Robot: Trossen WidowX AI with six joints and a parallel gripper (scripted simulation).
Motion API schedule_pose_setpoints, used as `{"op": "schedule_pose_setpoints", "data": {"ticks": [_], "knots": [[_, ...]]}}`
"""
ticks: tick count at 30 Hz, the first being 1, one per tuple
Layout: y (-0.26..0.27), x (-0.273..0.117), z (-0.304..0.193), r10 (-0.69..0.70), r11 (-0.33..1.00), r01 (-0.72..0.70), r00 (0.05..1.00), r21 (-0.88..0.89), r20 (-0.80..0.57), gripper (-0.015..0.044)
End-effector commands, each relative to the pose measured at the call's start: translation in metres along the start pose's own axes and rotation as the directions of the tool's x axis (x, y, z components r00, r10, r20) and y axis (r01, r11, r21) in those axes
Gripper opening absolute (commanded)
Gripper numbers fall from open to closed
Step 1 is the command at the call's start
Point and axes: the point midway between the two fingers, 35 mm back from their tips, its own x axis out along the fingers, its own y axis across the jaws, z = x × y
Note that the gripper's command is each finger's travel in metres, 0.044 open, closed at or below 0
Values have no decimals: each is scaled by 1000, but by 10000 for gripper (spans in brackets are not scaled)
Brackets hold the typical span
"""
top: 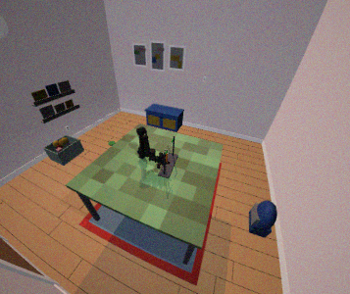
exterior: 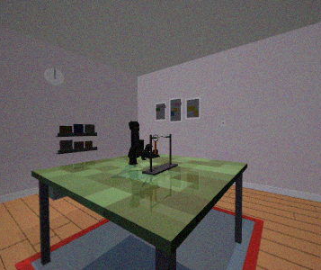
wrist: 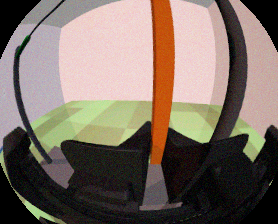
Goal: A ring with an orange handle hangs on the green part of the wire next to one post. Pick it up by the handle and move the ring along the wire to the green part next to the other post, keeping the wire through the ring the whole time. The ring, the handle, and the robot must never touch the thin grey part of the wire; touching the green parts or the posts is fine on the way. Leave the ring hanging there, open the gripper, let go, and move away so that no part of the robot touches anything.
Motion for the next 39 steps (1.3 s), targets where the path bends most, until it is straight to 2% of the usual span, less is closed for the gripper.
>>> {"op": "schedule_pose_setpoints", "data": {"ticks": [1,39], "knots": [[0,0,2,-3,1000,3,1000,2,1,-150],[22,0,2,-2,1000,2,1000,8,3,-150]]}}
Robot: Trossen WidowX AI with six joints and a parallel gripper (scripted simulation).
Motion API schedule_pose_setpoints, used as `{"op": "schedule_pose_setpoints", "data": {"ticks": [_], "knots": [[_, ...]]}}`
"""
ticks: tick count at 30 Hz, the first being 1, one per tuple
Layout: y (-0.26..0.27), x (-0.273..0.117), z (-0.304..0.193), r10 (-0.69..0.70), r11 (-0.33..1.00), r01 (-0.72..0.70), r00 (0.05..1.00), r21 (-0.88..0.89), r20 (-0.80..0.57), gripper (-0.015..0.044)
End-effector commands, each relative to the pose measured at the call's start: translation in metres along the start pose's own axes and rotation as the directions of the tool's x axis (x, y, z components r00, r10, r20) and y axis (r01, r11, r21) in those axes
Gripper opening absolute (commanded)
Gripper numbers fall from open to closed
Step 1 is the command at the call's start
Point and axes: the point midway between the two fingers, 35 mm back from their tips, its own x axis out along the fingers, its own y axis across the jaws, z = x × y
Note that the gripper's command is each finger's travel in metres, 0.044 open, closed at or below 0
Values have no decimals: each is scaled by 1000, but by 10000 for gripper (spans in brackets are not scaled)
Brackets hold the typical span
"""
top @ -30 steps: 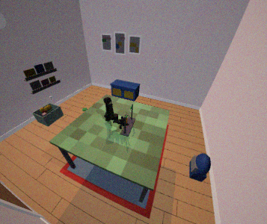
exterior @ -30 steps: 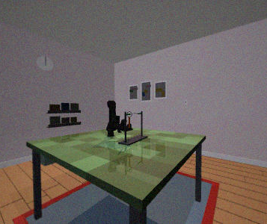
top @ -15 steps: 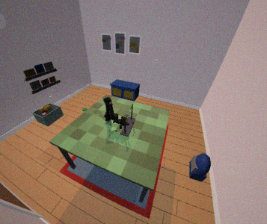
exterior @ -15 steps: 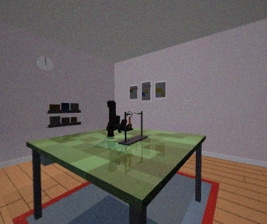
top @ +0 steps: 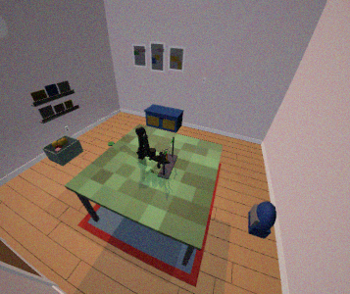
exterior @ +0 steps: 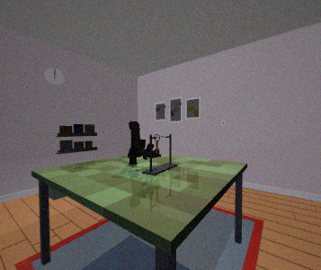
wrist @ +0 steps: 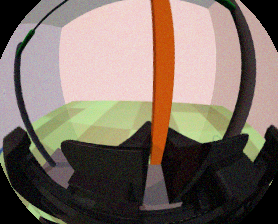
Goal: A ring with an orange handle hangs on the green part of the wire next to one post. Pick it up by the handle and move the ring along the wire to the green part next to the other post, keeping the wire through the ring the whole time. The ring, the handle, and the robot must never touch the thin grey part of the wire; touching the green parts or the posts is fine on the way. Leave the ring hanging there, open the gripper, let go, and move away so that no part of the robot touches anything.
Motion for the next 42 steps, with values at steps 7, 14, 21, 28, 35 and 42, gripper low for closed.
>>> {"op": "schedule_pose_setpoints", "data": {"ticks": [7,14,21,28,35,42], "knots": [[12,-1,0,0,1000,0,1000,14,1,-150],[22,-1,0,2,999,-2,1000,34,2,-150],[34,-1,0,6,997,-6,1000,72,3,-150],[47,0,1,9,992,-9,1000,124,4,-150],[61,0,3,7,983,-7,1000,182,5,-150],[72,-1,6,-8,977,7,1000,213,3,-150]]}}
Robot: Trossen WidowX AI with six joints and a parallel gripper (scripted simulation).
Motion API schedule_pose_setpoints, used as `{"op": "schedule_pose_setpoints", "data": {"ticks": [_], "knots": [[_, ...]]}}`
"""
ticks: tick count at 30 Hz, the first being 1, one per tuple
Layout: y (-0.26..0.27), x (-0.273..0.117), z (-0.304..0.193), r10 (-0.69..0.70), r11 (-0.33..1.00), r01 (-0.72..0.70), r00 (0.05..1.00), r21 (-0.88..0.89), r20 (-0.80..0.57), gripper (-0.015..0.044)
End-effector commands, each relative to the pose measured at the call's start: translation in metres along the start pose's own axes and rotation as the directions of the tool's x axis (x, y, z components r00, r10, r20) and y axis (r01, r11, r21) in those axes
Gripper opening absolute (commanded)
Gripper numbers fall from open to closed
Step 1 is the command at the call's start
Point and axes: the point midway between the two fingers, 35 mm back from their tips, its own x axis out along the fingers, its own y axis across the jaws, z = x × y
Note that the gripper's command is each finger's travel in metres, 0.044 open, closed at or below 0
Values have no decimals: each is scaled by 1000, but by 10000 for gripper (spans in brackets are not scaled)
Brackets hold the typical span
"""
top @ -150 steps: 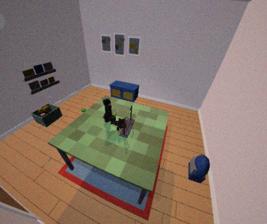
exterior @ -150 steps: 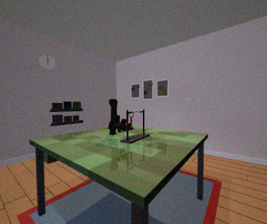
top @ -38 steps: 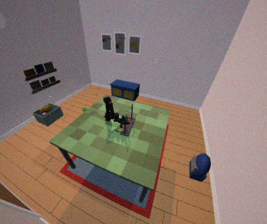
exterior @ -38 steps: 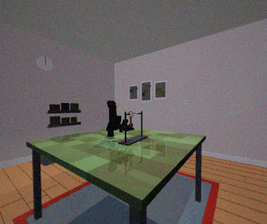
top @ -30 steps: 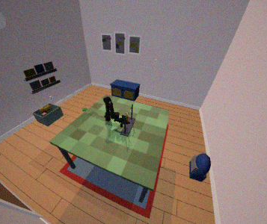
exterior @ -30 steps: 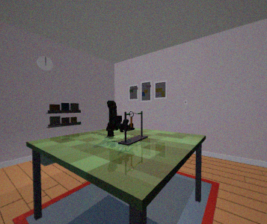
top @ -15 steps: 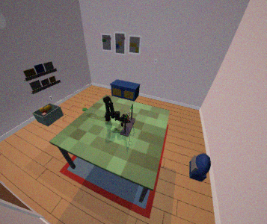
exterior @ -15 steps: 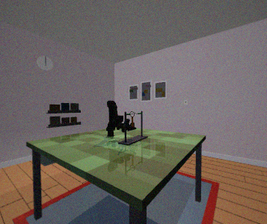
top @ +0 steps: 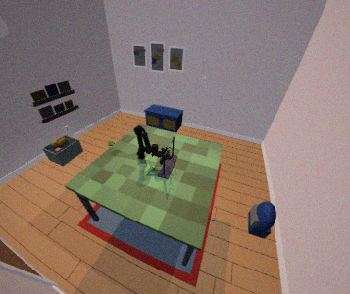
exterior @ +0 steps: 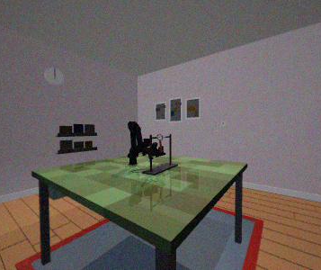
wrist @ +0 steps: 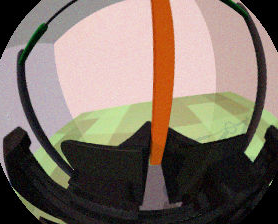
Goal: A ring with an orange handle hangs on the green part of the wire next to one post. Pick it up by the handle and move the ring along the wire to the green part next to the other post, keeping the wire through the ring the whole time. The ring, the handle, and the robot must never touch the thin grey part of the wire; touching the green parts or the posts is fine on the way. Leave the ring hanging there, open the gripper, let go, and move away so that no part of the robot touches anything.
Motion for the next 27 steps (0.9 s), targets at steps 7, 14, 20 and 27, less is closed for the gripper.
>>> {"op": "schedule_pose_setpoints", "data": {"ticks": [7,14,20,27], "knots": [[9,-1,2,-41,999,41,999,-4,1,-150],[7,-1,2,-74,995,74,997,-70,1,-150],[3,-1,2,-88,985,88,996,-146,2,-150],[-2,-1,3,-74,969,72,997,-236,0,-150]]}}
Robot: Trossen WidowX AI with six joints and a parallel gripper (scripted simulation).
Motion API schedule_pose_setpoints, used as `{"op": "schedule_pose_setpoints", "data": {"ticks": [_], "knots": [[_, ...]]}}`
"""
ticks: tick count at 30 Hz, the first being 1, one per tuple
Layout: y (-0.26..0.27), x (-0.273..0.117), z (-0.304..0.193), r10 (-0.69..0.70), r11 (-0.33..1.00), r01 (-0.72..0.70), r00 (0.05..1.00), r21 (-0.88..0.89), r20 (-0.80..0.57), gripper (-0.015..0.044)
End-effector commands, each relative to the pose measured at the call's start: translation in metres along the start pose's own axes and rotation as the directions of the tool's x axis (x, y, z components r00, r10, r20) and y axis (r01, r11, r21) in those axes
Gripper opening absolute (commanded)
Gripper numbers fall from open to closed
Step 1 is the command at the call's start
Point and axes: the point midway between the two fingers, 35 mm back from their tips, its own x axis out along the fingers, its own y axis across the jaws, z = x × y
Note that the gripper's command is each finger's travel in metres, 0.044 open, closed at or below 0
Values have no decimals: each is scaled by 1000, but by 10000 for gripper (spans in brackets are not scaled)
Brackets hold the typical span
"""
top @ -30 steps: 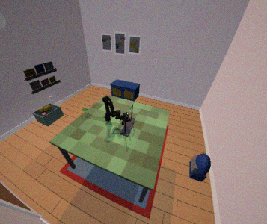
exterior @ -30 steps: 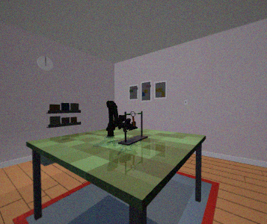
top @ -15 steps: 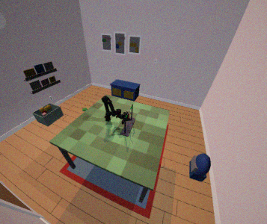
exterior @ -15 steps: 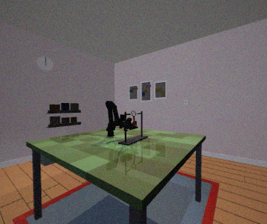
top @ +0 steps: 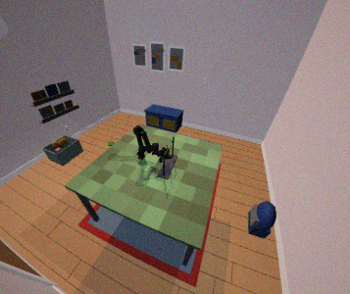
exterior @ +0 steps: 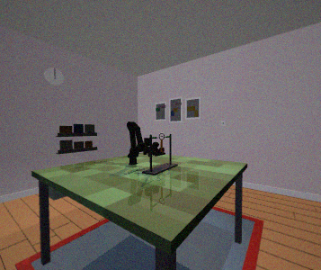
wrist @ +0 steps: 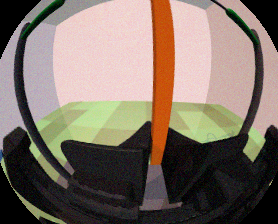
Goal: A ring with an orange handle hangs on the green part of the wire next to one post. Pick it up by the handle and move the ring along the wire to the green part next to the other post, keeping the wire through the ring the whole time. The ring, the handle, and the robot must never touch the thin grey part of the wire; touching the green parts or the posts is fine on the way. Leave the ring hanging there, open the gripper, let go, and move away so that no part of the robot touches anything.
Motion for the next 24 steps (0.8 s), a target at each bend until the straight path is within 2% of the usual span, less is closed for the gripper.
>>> {"op": "schedule_pose_setpoints", "data": {"ticks": [1,13,24], "knots": [[-3,1,0,12,998,-12,1000,-59,1,-150],[-6,2,0,99,980,-98,995,-174,-7,-150],[4,-1,-3,146,973,-146,989,-179,-15,-150]]}}
